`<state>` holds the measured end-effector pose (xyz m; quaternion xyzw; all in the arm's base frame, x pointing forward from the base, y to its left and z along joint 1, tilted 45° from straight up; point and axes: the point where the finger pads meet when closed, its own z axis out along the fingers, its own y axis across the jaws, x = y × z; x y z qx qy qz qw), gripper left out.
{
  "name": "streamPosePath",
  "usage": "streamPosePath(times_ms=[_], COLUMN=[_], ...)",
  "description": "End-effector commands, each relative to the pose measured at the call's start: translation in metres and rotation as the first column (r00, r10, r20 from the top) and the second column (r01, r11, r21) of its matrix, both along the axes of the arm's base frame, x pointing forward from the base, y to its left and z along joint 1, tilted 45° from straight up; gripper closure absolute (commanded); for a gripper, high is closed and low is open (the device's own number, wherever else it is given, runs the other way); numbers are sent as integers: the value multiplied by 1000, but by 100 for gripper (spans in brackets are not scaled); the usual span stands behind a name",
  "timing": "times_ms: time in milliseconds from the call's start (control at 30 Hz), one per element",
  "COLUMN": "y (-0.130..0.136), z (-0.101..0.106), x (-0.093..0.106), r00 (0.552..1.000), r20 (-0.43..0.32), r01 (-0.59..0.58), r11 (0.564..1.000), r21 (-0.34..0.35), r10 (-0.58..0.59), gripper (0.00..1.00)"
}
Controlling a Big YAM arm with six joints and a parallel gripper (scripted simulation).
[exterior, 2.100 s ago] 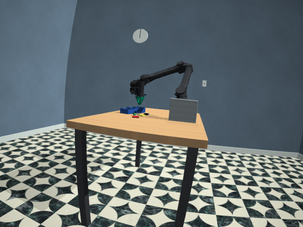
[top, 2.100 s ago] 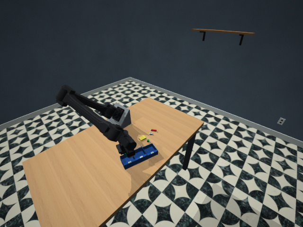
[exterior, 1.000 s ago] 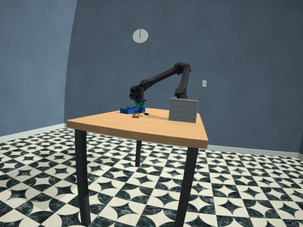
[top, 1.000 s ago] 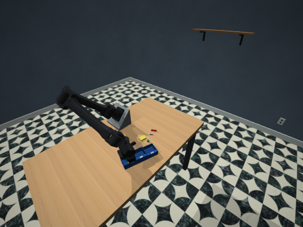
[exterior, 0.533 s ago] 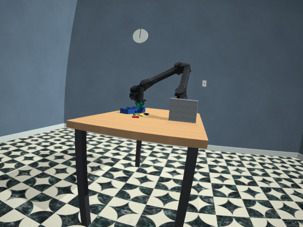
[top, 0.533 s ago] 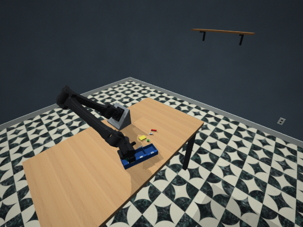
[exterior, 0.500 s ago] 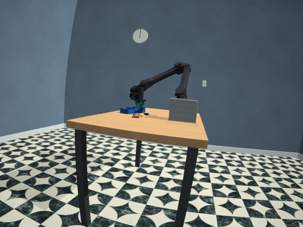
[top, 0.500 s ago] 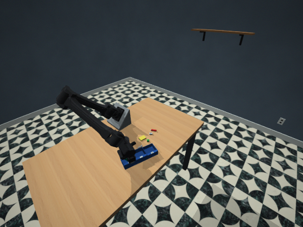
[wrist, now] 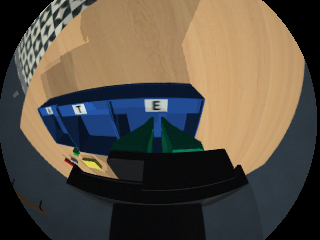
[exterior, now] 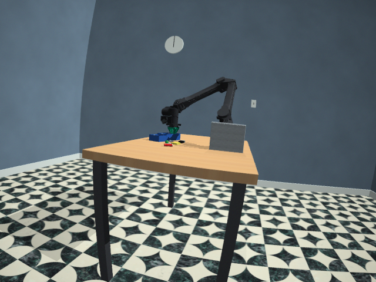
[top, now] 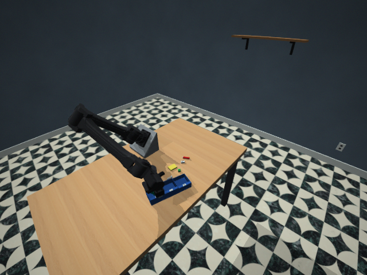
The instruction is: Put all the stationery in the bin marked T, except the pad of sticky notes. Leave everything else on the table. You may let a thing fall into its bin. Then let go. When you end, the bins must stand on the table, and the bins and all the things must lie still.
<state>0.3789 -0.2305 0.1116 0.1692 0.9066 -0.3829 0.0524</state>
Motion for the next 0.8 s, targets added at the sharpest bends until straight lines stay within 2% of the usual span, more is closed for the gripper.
streamPosePath(times_ms=[0, 67, 133, 333, 500, 533, 767], y=[3, 3, 14, 16, 19, 20, 27], z=[10, 10, 11, 31, 34, 29, 42], x=[10, 10, 5, 18, 18, 19, 19], r00=[999, 999, 999, 998, 998, 999, 998], r20=[26, 26, 7, 57, 57, 43, 58], r01=[-19, -19, -44, -28, -28, -28, -28], r11=[1000, 1000, 999, 999, 999, 1000, 999], r21=[-8, -8, -5, -17, -16, -12, -16], r10=[19, 19, 44, 29, 29, 29, 29], gripper=[90, 90, 90, 90, 90, 90, 90])
